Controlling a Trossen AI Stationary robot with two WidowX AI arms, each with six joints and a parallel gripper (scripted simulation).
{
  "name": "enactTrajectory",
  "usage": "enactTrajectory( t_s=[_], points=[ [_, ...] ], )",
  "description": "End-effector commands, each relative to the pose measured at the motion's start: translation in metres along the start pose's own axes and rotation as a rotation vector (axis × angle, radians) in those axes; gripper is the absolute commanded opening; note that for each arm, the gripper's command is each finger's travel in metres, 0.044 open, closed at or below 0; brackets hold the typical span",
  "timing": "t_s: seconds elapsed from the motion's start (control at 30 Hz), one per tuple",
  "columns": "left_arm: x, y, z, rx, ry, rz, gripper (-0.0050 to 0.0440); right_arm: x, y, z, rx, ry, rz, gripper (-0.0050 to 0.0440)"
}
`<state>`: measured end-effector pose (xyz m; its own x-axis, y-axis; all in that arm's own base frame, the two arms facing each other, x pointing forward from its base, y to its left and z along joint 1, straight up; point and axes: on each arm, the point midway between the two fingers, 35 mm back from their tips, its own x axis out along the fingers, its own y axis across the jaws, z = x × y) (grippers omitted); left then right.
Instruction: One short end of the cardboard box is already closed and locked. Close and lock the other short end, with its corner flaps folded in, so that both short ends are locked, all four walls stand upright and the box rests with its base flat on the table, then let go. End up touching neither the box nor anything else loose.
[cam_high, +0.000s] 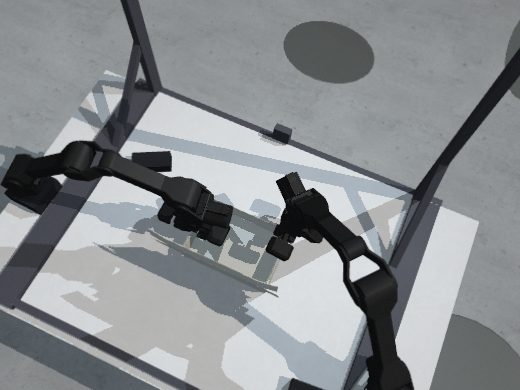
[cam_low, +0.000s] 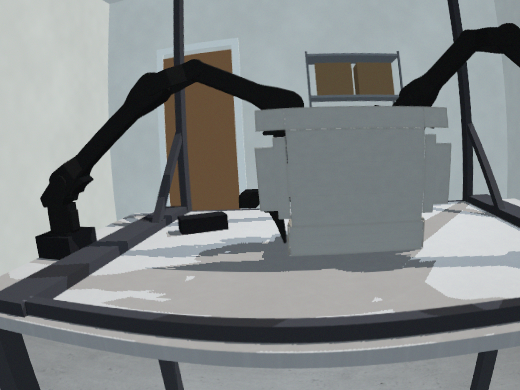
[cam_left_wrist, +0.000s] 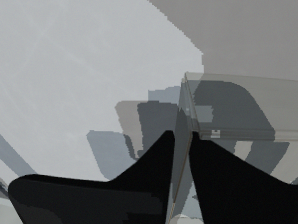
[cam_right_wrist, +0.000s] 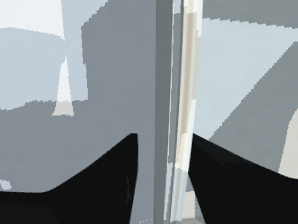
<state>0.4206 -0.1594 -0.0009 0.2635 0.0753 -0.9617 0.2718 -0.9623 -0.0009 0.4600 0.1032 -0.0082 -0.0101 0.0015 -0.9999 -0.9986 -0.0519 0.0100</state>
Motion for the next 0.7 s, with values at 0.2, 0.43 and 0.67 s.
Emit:
enactTrajectory(
  t_s=[0.2,0.43,0.67],
  points=[
    [-0.0084,0.0031,-0.0046,-0.006,0.013,0.019,0.0056,-0.0103,-0.0038,0.0013,-0.003,-0.008,-0.026,0.0305],
    [-0.0085,0.0031,-0.0047,-0.006,0.013,0.019,0.0056,-0.0103,-0.0038,0.0012,-0.003,-0.009,-0.026,0.044],
    [-0.0085,0.0031,-0.0047,-0.006,0.013,0.019,0.0056,-0.0103,-0.0038,0.0012,-0.003,-0.009,-0.026,0.044]
  ],
)
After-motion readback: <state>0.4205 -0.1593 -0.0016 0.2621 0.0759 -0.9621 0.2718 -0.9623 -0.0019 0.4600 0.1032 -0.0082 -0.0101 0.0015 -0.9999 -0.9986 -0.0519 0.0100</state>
